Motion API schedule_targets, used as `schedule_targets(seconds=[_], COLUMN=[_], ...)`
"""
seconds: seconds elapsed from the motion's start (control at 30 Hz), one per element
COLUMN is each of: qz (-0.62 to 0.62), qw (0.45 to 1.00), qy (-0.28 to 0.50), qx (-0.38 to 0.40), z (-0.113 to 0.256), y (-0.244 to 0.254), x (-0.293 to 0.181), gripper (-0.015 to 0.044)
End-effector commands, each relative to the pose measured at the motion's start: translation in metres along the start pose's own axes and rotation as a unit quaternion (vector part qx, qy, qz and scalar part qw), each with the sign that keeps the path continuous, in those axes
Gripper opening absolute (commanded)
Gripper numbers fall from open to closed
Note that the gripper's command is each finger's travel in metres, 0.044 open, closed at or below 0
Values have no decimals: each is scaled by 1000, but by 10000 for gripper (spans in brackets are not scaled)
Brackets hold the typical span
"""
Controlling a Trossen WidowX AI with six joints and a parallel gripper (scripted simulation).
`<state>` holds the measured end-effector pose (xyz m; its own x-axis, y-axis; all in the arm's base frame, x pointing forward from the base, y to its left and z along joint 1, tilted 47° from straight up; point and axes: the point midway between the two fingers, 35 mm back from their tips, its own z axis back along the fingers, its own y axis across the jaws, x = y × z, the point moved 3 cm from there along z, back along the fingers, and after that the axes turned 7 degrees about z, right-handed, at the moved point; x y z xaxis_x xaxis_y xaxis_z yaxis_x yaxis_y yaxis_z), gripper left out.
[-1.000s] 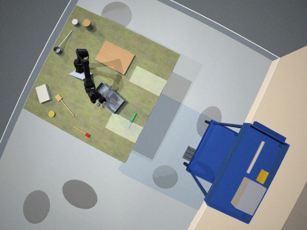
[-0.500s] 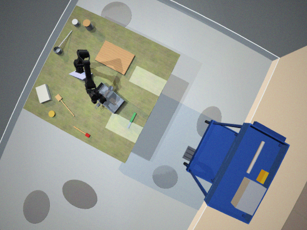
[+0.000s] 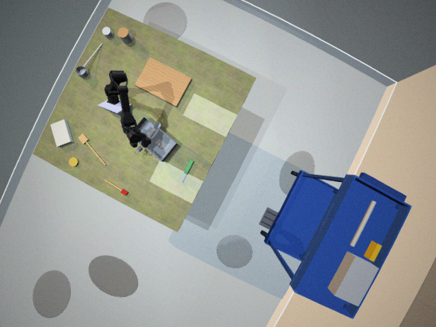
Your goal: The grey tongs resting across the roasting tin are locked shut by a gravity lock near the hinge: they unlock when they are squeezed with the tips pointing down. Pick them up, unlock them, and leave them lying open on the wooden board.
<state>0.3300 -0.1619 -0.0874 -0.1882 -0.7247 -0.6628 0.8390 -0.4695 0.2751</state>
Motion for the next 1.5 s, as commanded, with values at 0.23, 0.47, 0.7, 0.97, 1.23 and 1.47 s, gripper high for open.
schedule_targets(seconds=[0.23, 0.47, 0.7, 0.97, 1.23, 1.47], qz=[-1, -1, -2, -4, -5, -4], qw=[1000, 1000, 1000, 999, 996, 991], qy=[0, 0, 0, -1, 2, 6], qx=[4, 4, -5, -48, -93, -133], z=[68, 68, 68, 65, 63, 62], y=[39, 39, 40, 43, 45, 46], x=[6, 6, 7, 10, 12, 12], gripper=[-150, -150, -150, -150, -150, -150])
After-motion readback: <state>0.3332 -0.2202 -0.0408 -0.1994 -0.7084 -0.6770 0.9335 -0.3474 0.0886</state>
